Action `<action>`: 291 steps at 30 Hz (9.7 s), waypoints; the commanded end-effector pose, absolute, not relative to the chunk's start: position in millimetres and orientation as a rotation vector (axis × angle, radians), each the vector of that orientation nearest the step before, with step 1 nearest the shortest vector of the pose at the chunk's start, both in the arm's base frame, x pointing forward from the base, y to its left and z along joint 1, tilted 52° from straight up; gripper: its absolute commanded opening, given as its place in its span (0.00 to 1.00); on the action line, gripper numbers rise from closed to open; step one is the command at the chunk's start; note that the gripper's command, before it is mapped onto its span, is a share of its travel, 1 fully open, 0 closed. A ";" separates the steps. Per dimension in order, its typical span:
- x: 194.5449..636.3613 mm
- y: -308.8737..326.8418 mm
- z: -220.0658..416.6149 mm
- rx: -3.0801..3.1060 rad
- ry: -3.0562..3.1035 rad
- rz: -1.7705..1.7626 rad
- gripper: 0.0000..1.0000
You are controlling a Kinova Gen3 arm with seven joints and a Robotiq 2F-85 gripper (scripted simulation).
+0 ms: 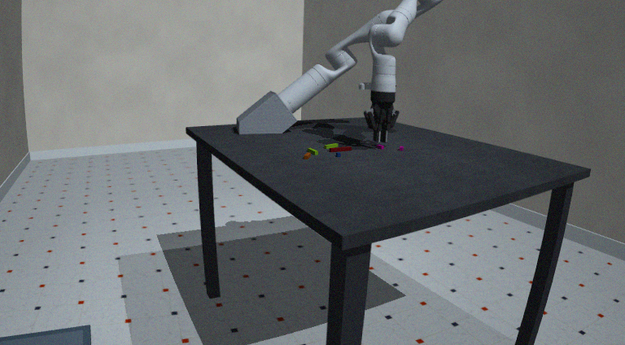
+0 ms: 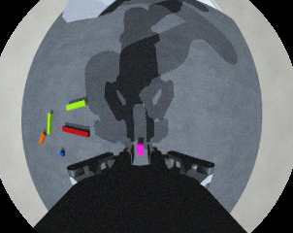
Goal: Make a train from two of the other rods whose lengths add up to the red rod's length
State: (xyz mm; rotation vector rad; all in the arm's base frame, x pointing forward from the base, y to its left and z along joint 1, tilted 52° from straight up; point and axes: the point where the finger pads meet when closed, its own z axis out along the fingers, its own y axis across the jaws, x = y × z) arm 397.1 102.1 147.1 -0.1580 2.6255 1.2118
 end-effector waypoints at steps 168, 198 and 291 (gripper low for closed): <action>403.1 112.3 141.4 -0.151 2.623 1.208 0.24; 404.3 115.6 138.8 -0.152 2.622 1.208 0.24; 386.9 38.5 200.8 -0.151 2.623 1.205 0.05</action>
